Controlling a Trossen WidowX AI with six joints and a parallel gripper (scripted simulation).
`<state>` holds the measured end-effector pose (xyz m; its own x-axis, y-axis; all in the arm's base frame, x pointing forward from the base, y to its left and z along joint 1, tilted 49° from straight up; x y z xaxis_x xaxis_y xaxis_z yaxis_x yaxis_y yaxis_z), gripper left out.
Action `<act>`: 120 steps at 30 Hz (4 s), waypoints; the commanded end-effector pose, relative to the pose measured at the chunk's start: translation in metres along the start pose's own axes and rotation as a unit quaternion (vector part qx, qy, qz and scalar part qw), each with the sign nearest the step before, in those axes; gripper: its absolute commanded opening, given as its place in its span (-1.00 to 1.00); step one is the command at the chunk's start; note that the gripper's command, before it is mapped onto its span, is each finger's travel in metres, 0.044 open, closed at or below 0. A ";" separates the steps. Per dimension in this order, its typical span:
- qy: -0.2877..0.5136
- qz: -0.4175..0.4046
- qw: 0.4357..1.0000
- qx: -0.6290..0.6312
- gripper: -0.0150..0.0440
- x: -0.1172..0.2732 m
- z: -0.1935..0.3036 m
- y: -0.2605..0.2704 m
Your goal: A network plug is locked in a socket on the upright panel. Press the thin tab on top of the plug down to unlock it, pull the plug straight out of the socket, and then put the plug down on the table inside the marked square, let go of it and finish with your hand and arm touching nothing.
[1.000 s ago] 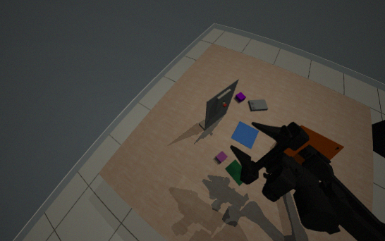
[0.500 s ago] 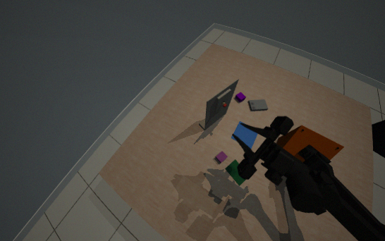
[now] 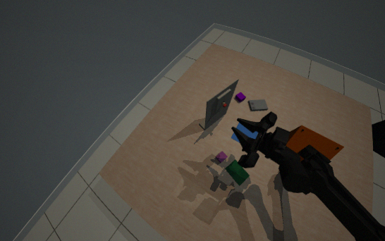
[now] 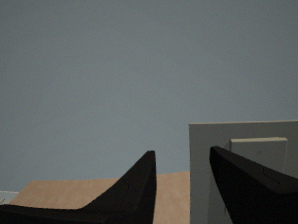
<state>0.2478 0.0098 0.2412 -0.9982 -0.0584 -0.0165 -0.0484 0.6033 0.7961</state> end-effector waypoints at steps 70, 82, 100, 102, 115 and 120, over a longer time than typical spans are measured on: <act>0.036 0.032 0.713 -0.699 0.04 -0.014 0.079 -0.096; 0.036 0.031 0.713 -0.699 0.04 -0.028 0.080 -0.099; 0.035 0.031 0.714 -0.699 0.04 -0.055 0.081 -0.106; 0.035 0.031 0.714 -0.699 0.04 -0.058 0.081 -0.107; 0.036 0.030 0.713 -0.699 -0.05 -0.073 0.083 -0.112; 0.036 0.030 0.713 -0.699 -0.30 -0.073 0.083 -0.112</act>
<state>0.3221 0.0127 0.1044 -0.9906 -0.1334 0.0307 0.1233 -0.7727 0.6227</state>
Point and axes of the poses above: the point midway between the two fingers, 35 mm back from their tips, its own x axis back along the fingers, its own y axis across the jaws, z = x × y, the point moved 9 cm from there along x, back along the fingers, and after that the axes turned 3 degrees about -x, right-handed, at the moved point
